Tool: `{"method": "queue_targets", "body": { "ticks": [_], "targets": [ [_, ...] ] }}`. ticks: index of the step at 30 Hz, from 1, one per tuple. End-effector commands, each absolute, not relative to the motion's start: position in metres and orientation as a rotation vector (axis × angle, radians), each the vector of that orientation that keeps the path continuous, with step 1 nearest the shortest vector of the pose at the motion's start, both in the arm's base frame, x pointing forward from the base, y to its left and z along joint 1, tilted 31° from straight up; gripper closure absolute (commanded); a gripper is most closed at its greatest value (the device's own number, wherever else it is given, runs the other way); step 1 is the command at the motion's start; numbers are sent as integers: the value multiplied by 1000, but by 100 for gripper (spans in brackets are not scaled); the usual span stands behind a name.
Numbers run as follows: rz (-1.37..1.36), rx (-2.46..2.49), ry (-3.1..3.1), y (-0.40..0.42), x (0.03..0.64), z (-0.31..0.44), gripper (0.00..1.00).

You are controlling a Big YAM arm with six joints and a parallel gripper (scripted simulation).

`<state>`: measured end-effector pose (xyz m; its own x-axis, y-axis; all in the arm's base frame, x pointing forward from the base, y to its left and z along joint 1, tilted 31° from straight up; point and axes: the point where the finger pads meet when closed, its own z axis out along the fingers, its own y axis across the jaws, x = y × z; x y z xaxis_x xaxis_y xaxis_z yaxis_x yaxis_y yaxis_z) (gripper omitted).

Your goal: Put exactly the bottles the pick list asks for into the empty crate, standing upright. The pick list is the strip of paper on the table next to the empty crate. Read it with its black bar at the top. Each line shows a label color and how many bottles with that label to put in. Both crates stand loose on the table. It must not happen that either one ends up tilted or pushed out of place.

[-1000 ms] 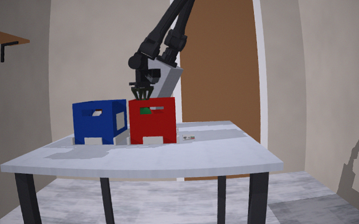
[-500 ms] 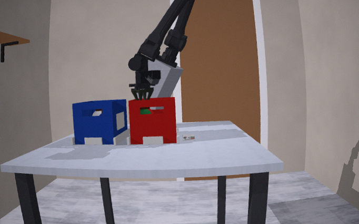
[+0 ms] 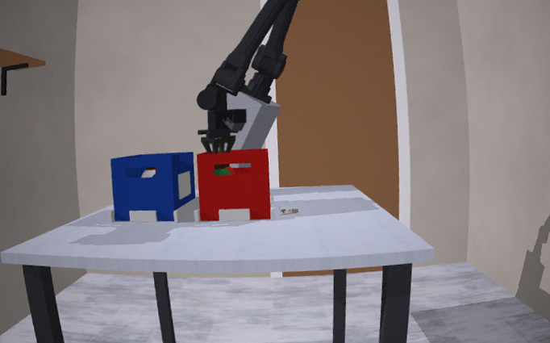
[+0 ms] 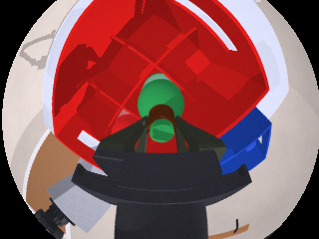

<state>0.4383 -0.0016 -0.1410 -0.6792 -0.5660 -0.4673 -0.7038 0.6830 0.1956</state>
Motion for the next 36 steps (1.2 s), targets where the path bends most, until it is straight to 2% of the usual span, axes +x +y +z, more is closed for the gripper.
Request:
{"method": "queue_targets", "body": {
  "ticks": [1, 36],
  "targets": [
    [473, -974, 2497, -7, 457, -128, 100],
    [497, -985, 2515, -4, 446, -137, 100]
  ]
}}
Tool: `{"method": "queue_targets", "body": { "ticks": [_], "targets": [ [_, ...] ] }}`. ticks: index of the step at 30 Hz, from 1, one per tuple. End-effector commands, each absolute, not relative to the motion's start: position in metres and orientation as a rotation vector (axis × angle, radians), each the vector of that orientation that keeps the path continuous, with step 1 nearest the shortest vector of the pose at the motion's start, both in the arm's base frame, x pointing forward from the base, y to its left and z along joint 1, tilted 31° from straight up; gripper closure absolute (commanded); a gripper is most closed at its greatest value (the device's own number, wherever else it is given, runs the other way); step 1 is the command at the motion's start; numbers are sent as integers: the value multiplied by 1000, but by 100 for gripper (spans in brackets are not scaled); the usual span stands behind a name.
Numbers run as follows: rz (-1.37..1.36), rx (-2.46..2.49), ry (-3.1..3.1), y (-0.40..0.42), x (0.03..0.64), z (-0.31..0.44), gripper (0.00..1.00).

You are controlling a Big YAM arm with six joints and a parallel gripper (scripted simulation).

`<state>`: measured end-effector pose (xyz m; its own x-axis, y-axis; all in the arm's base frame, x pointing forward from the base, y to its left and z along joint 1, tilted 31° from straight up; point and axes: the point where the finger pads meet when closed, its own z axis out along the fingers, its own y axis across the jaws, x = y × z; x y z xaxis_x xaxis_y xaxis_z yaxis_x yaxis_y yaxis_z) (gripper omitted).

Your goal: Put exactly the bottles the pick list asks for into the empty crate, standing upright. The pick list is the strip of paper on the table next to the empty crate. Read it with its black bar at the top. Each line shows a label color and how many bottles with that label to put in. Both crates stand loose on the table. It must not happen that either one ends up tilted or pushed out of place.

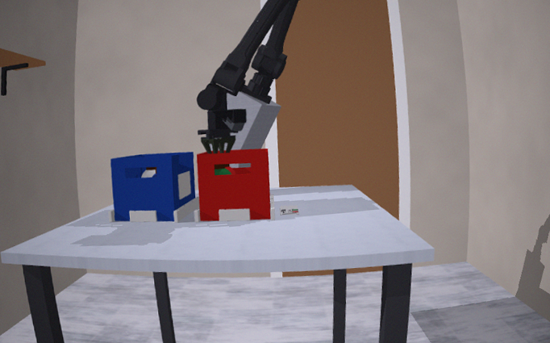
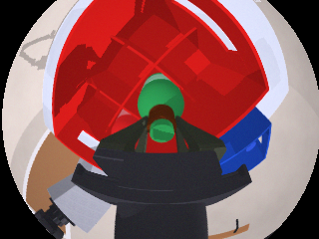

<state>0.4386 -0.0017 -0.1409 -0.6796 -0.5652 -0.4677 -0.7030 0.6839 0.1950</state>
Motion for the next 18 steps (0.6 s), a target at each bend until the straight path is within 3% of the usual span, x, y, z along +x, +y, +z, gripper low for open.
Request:
{"method": "queue_targets", "body": {
  "ticks": [1, 2, 3, 18],
  "targets": [
    [497, -985, 2515, -4, 446, -137, 100],
    [497, -985, 2515, -4, 446, -137, 100],
    [497, -985, 2515, -4, 446, -137, 39],
    [497, -985, 2515, -4, 445, -138, 39]
  ]
}}
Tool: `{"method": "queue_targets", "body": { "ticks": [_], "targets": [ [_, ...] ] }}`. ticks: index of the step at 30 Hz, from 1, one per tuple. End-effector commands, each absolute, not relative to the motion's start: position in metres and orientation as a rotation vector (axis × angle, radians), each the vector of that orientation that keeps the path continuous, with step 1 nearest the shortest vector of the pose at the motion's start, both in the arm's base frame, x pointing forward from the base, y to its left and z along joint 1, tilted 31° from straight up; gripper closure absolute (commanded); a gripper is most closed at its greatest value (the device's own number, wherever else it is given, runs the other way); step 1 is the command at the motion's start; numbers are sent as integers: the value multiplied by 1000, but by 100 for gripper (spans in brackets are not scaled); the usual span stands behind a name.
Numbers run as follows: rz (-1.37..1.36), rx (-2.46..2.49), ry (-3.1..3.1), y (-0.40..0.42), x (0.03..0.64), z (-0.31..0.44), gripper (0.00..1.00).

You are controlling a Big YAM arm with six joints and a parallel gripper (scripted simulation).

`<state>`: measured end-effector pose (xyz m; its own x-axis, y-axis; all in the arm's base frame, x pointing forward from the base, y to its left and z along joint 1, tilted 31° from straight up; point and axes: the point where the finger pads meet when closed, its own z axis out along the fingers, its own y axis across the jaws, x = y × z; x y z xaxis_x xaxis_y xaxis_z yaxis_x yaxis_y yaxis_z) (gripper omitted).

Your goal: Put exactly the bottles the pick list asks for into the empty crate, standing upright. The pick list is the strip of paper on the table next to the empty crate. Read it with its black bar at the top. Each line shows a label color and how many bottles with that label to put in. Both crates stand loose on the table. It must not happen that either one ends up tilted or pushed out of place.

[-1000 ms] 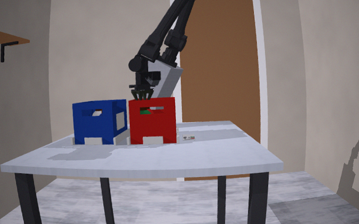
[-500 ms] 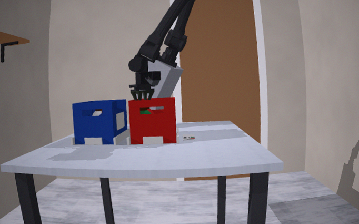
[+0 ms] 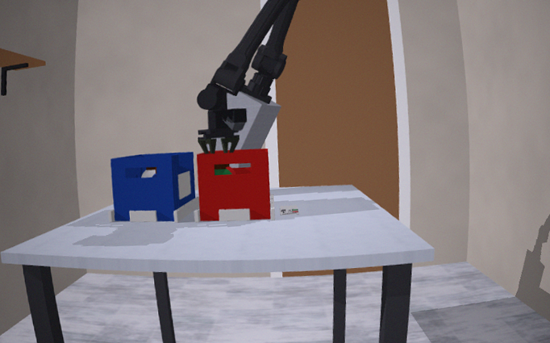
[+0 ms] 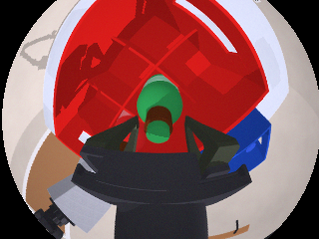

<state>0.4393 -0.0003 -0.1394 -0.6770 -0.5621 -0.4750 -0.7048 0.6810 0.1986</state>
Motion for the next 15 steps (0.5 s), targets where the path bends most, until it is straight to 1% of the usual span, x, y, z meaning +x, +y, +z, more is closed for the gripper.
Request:
{"method": "queue_targets", "body": {
  "ticks": [1, 15],
  "targets": [
    [497, -985, 2515, -4, 445, -138, 39],
    [508, -980, 2530, 0, 439, -146, 39]
  ]
}}
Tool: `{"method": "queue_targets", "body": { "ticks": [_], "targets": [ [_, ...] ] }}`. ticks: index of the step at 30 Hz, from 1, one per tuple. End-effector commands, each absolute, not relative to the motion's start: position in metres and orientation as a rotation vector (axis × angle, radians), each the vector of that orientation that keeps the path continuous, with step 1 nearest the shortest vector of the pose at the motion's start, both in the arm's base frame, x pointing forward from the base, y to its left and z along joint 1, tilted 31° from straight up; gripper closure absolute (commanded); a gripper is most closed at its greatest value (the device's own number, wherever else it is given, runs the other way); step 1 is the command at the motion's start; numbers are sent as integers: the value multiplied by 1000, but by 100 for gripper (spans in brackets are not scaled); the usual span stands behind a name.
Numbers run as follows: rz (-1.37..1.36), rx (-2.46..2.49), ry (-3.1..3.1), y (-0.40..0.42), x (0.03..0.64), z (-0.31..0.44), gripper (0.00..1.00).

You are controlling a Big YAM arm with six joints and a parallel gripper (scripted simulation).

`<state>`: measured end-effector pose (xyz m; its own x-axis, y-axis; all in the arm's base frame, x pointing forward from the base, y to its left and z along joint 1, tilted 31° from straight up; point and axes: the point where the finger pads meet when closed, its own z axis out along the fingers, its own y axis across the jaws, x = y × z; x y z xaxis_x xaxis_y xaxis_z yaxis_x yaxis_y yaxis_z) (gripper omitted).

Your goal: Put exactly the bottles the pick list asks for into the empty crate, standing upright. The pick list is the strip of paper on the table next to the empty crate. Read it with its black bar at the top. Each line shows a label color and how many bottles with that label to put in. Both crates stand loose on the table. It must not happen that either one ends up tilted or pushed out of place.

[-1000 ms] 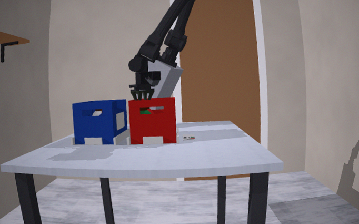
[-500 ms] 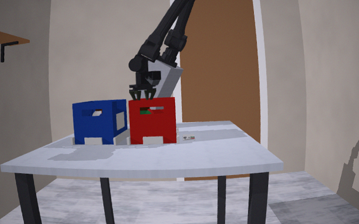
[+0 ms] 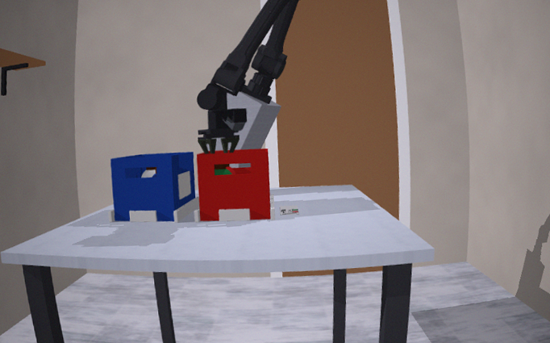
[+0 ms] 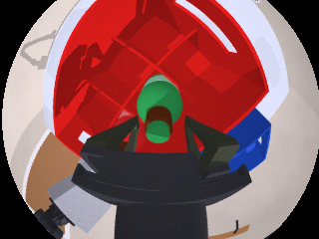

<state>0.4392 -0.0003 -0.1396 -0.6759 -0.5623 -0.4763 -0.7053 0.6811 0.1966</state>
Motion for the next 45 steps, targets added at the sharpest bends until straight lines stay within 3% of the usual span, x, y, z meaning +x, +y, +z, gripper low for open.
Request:
{"method": "queue_targets", "body": {
  "ticks": [1, 45],
  "targets": [
    [509, -979, 2531, -1, 439, -147, 39],
    [507, -962, 2538, -7, 436, -149, 39]
  ]
}}
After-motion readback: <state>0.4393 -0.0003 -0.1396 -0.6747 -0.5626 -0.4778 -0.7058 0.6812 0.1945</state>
